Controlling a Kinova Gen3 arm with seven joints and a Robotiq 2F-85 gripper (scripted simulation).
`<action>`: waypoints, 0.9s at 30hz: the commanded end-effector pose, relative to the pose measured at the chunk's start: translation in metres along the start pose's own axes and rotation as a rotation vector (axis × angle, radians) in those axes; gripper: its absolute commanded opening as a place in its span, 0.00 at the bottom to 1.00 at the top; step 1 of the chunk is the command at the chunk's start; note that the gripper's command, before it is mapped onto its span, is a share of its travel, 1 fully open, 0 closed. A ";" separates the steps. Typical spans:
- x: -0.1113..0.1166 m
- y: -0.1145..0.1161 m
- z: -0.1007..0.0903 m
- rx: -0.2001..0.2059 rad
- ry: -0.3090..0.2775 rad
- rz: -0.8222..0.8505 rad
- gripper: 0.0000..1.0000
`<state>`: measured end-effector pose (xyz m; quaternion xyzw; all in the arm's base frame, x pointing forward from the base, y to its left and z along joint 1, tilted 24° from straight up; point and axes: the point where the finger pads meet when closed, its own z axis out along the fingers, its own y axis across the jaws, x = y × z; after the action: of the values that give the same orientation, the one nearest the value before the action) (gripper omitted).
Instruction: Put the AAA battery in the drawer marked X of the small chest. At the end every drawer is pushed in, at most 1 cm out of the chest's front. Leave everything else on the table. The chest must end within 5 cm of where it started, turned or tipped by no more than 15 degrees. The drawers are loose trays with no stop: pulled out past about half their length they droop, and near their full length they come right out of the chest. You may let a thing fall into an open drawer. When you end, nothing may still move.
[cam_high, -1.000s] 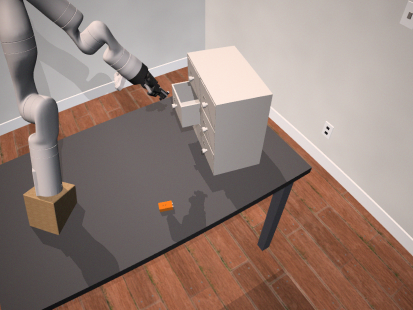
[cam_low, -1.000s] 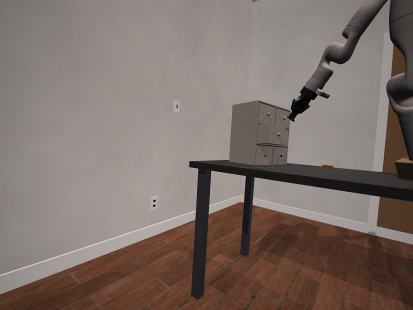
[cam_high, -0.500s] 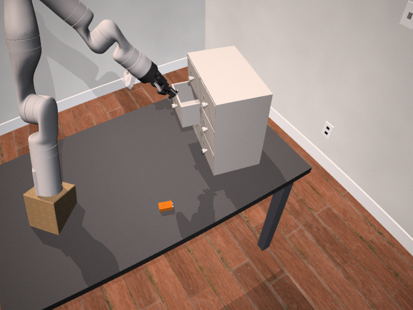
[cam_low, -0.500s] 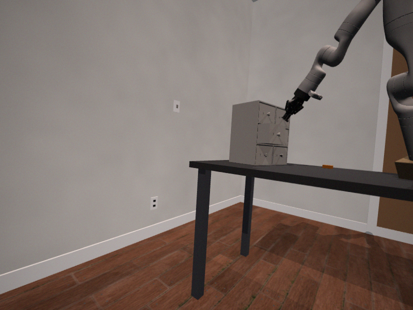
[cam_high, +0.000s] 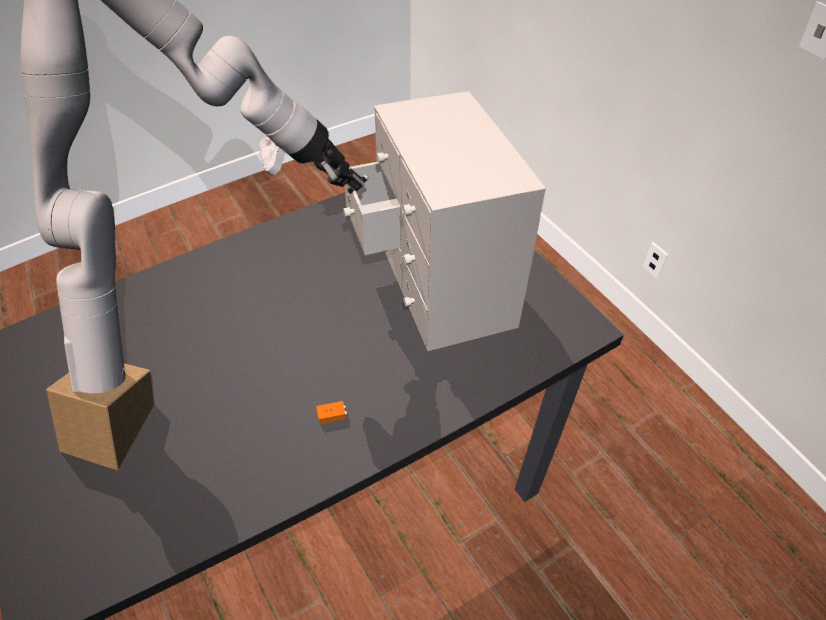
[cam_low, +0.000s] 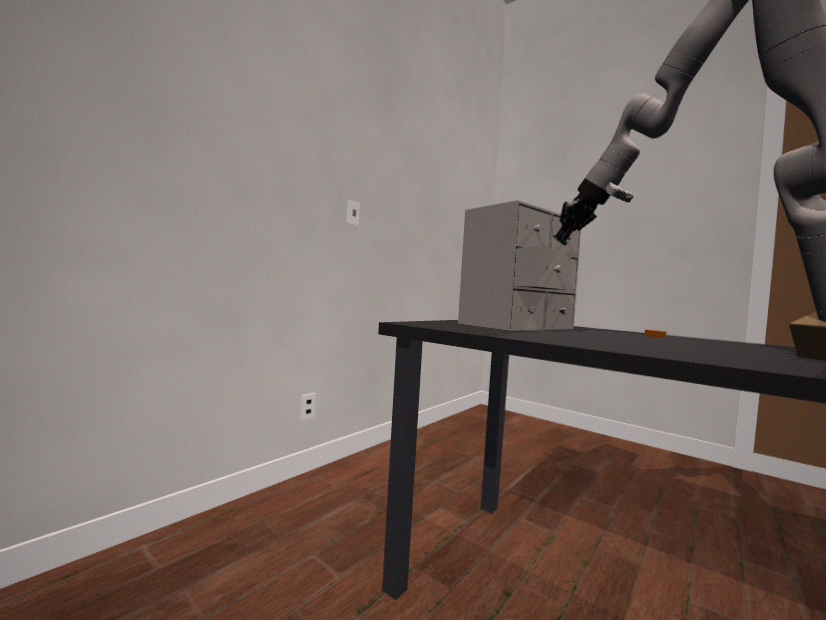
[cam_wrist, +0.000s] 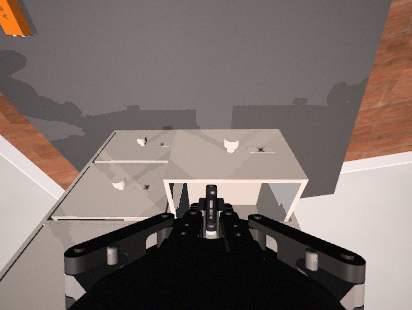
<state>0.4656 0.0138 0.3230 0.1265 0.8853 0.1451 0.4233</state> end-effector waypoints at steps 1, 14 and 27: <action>-0.004 0.001 0.004 0.012 0.027 -0.009 0.05; -0.014 0.001 0.012 0.012 0.027 -0.009 0.05; -0.021 0.001 0.018 0.012 0.027 -0.009 0.05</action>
<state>0.4911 0.0116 0.3285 0.1223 0.8920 0.1429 0.4111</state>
